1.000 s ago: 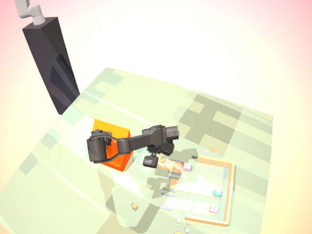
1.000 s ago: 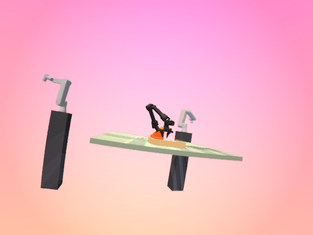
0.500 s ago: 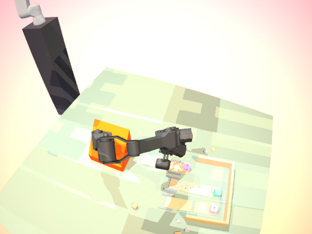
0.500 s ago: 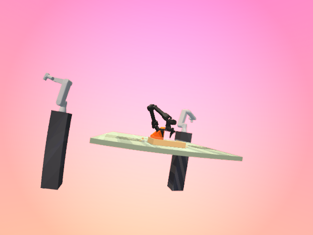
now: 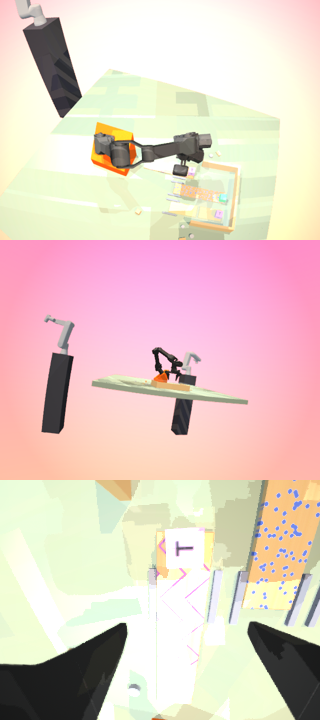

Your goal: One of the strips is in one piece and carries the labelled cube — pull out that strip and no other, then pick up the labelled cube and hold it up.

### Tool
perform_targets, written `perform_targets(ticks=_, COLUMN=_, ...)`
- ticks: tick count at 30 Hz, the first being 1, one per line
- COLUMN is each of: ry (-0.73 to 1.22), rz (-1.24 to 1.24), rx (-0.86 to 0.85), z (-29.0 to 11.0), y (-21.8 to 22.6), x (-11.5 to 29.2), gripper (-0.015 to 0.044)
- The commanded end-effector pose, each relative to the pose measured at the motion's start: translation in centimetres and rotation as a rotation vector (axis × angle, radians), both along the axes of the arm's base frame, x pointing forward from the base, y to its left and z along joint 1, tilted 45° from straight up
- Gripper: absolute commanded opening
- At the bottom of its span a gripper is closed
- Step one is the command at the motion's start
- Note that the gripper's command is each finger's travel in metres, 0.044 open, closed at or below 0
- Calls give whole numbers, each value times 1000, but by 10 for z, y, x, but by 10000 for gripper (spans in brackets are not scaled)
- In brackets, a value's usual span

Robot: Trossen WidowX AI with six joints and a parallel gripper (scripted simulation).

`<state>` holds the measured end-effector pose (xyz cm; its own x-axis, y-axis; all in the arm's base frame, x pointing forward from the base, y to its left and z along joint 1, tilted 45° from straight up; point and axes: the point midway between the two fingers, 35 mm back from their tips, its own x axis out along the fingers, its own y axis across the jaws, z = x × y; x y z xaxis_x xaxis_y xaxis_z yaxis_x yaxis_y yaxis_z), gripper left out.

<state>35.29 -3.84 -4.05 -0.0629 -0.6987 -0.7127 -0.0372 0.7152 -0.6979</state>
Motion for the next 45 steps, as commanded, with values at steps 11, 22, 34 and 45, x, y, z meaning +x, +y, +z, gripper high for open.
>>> perform_targets(ticks=11, ry=6, rz=3, rx=-5, z=-2, y=-2, x=53, gripper=440)
perform_targets(ticks=22, ry=6, rz=3, rx=-5, z=-12, y=-11, x=54, gripper=250)
perform_targets(ticks=34, ry=6, rz=3, rx=-5, z=-26, y=-25, x=53, gripper=250)
perform_targets(ticks=45, ry=6, rz=3, rx=-7, z=-38, y=-37, x=51, gripper=250)
